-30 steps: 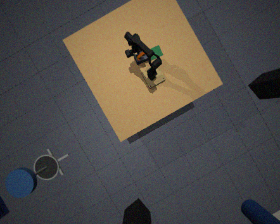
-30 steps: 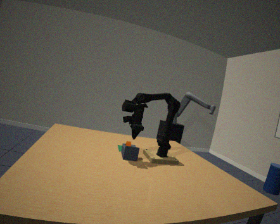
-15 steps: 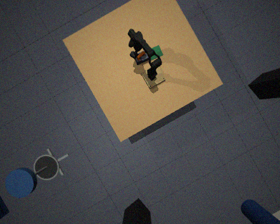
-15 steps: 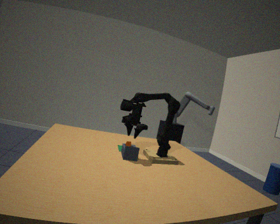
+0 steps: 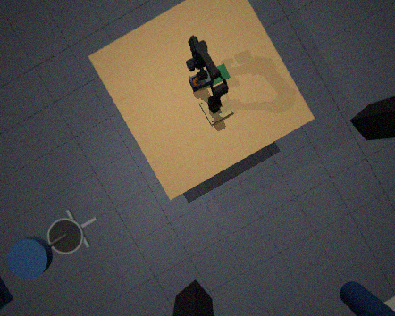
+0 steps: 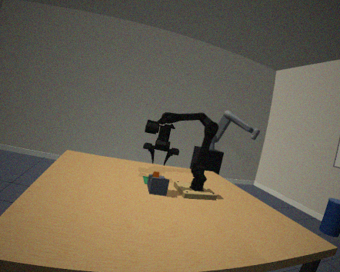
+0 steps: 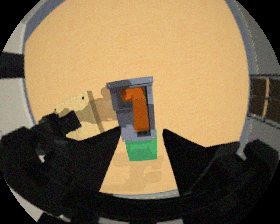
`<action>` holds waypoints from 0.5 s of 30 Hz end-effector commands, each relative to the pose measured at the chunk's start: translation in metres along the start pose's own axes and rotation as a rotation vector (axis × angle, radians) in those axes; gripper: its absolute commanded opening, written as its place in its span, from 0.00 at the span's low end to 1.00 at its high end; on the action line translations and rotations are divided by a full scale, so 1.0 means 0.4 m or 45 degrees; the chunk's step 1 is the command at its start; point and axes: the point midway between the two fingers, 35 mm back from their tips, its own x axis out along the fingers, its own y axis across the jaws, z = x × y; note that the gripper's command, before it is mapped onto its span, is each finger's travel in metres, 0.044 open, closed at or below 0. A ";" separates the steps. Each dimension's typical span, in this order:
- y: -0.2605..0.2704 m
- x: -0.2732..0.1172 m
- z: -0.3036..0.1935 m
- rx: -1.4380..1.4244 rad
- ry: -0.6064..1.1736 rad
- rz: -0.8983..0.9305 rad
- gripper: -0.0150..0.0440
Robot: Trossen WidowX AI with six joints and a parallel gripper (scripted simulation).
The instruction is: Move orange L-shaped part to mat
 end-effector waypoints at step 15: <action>-0.004 0.078 -0.025 -0.222 0.002 0.004 0.73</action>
